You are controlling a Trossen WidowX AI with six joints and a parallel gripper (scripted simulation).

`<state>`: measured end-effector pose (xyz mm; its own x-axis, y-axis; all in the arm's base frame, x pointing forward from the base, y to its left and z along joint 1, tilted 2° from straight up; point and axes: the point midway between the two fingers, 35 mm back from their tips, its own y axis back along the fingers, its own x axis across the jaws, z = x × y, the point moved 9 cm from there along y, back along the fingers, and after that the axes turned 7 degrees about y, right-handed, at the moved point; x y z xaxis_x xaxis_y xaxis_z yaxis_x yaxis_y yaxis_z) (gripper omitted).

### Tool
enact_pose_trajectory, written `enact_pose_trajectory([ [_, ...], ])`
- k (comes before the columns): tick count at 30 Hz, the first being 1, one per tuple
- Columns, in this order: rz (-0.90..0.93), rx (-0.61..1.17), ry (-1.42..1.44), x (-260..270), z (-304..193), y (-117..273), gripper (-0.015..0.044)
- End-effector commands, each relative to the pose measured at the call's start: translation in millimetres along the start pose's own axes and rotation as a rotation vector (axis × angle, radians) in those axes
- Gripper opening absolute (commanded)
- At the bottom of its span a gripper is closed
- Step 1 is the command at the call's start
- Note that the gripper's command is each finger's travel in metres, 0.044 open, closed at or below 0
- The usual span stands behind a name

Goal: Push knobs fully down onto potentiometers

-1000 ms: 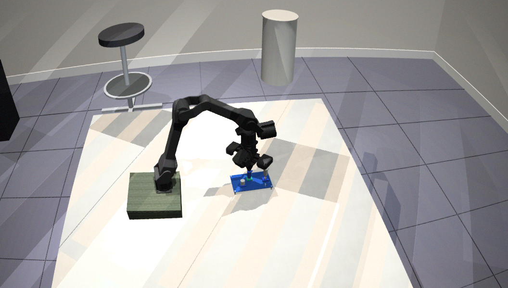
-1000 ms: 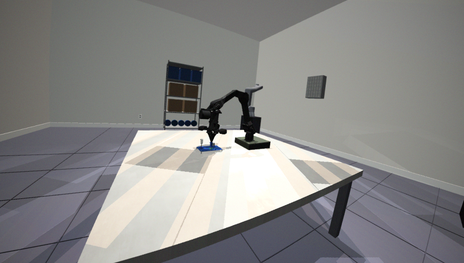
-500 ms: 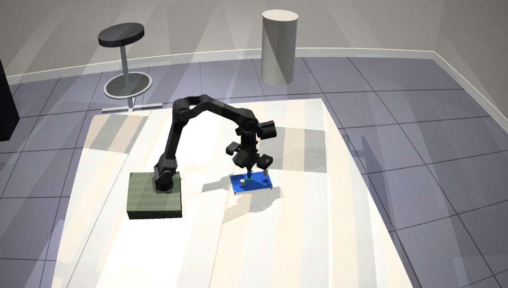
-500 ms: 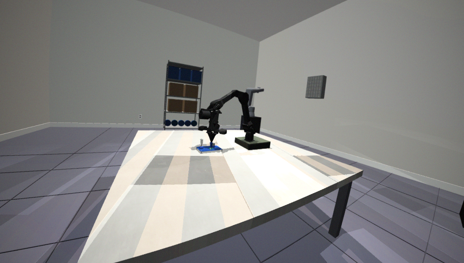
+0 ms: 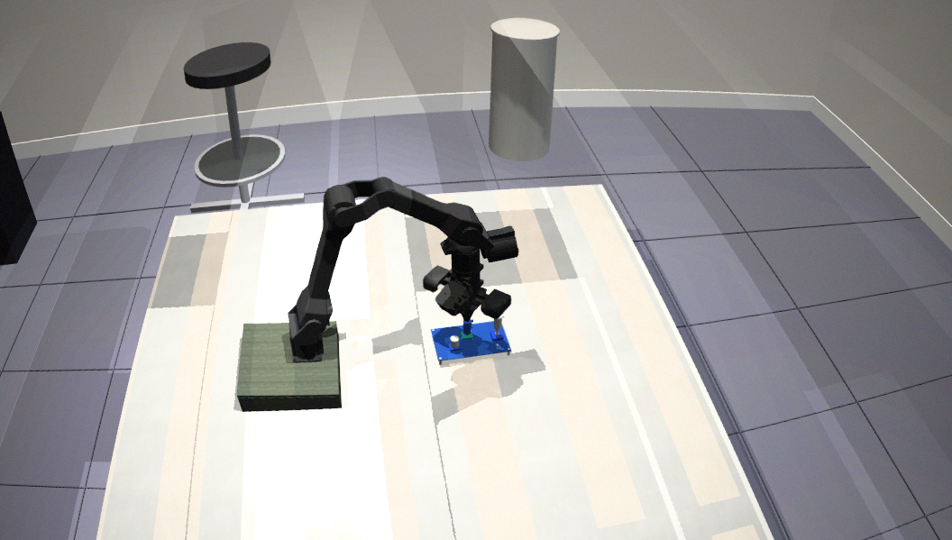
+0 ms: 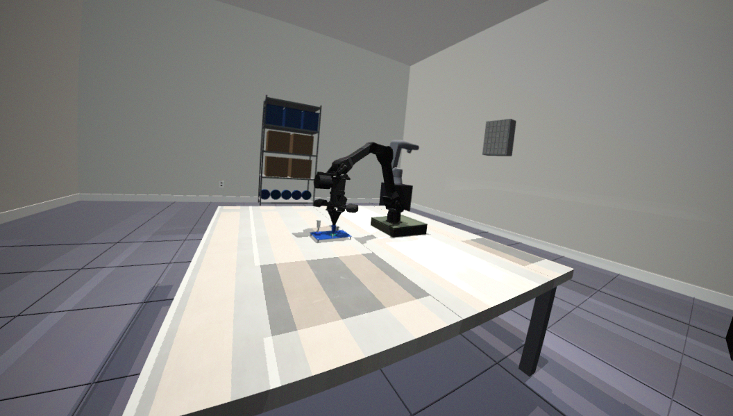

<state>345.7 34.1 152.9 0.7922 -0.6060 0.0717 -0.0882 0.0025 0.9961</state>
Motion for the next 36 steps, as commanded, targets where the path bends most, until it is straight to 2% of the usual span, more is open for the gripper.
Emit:
enact_pose_trajectory([
  [1,-0.009,-0.014,0.003,3.4,-2.6,-13.7,0.0],
  [27,-0.009,-0.014,0.003,3.7,-3.1,26.4,0.0],
  [35,-0.011,-0.01,0.001,3.7,-3.3,21.4,0.021],
  [36,-0.01,-0.01,0.006,3.5,-3.4,21.7,0.0184],
])
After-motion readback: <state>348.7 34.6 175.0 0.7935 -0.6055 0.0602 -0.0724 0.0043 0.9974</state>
